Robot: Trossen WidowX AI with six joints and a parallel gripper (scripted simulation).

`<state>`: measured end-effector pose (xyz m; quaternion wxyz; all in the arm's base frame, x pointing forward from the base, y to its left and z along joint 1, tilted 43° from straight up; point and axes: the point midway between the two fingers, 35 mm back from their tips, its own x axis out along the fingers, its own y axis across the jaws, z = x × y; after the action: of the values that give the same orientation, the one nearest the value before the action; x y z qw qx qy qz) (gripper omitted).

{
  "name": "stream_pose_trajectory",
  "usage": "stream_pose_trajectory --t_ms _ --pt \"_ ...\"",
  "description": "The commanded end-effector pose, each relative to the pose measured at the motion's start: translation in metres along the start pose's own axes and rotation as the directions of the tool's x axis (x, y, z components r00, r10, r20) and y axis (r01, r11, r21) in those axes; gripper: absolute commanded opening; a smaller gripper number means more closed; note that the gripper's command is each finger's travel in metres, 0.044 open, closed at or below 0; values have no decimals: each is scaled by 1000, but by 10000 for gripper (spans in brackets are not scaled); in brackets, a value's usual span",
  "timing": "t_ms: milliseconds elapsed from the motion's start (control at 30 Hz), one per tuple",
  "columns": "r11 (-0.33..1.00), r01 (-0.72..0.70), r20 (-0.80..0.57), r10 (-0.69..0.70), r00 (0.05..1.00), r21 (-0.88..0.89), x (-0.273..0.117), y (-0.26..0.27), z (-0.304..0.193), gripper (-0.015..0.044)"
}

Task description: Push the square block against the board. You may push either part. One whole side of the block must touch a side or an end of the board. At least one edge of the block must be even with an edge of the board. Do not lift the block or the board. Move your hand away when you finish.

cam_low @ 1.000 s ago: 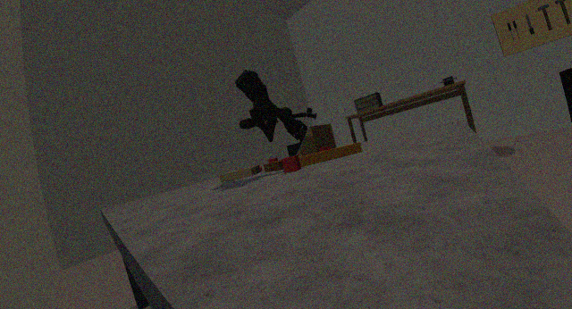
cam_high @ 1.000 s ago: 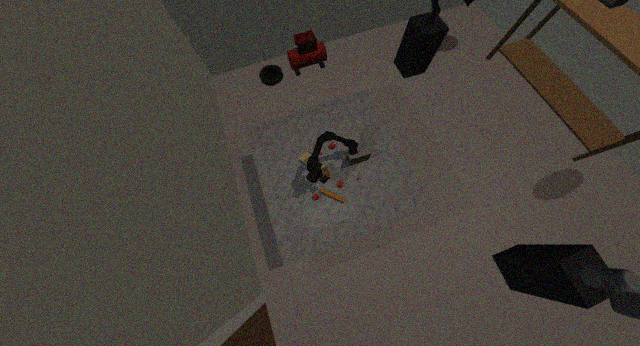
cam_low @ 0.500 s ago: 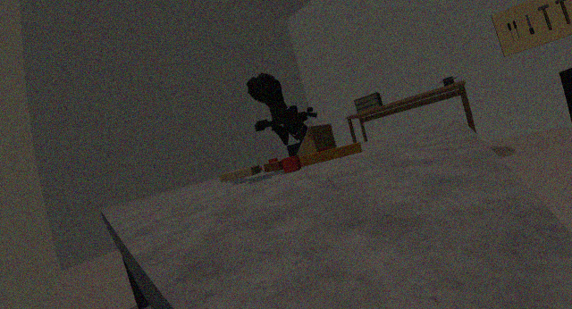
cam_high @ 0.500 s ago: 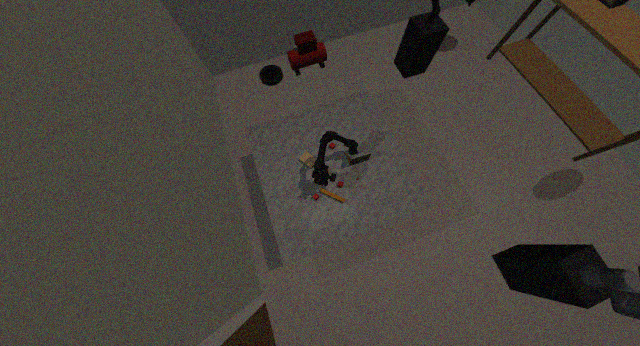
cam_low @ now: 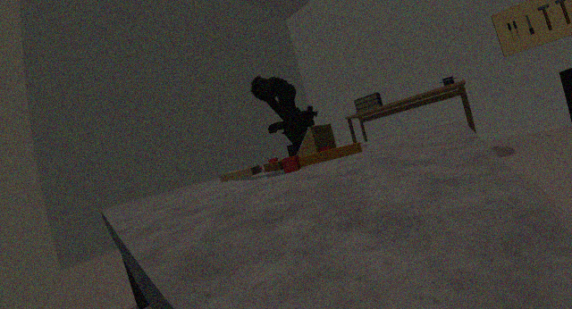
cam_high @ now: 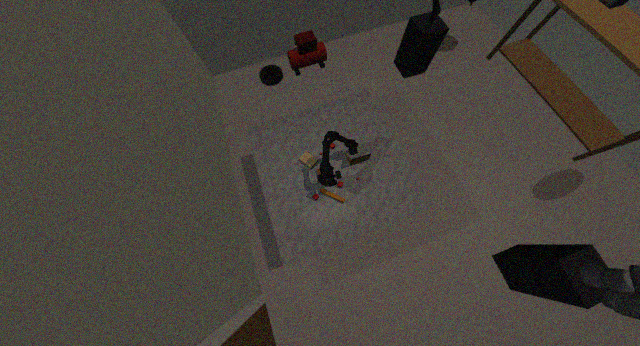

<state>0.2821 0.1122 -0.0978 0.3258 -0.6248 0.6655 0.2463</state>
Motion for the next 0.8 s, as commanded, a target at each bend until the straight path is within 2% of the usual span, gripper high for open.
stream_pose_trajectory --t_ms 0,100,167,767 --pt "1000 -2 4 2 1000 -24 4 3 1 0" --pt "1000 -2 2 2 1000 -24 45 2 1 0" --pt "1000 -2 1 2 1000 -24 57 3 1 0" --pt "1000 -2 2 2 1000 -24 56 1 -14 0"
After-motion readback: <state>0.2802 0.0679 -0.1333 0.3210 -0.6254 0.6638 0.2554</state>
